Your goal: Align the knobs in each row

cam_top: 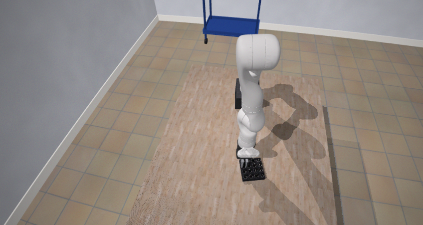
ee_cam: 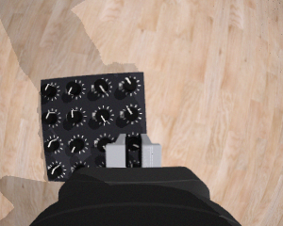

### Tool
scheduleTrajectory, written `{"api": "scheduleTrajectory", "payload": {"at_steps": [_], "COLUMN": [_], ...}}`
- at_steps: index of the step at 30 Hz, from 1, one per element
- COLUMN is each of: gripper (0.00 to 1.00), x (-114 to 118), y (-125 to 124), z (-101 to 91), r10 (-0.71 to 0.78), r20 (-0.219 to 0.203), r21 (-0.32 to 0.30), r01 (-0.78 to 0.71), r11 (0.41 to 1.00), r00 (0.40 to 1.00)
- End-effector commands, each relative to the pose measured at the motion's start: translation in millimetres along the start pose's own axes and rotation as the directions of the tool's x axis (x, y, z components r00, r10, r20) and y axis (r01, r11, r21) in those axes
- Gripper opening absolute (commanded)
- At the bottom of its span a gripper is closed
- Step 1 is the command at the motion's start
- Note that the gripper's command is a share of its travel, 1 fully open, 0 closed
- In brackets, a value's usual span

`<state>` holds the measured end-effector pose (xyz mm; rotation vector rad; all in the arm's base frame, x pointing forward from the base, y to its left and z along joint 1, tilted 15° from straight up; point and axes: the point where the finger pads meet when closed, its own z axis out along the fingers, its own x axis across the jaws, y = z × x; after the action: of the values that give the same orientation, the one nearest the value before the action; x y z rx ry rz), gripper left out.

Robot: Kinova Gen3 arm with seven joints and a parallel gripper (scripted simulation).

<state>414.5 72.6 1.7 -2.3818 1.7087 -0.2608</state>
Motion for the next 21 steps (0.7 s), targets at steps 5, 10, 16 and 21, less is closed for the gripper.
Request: {"api": "scheduleTrajectory", "payload": {"at_steps": [5, 10, 16, 21], "gripper": [0.30, 0.30, 0.30, 0.30], "x": [0.3, 0.3, 0.3, 0.3], "y": [-3.6, -3.6, -3.6, -3.6], "z": [0.8, 0.8, 0.8, 0.8], "r10": [-0.006, -0.015, -0.041, -0.062], "r20": [-0.001, -0.001, -0.001, -0.002], "r21": [0.006, 0.006, 0.006, 0.006], "r01": [0.006, 0.015, 0.041, 0.062], "r11": [1.000, 1.000, 0.999, 0.998], "r00": [1.000, 1.000, 0.999, 0.998]}}
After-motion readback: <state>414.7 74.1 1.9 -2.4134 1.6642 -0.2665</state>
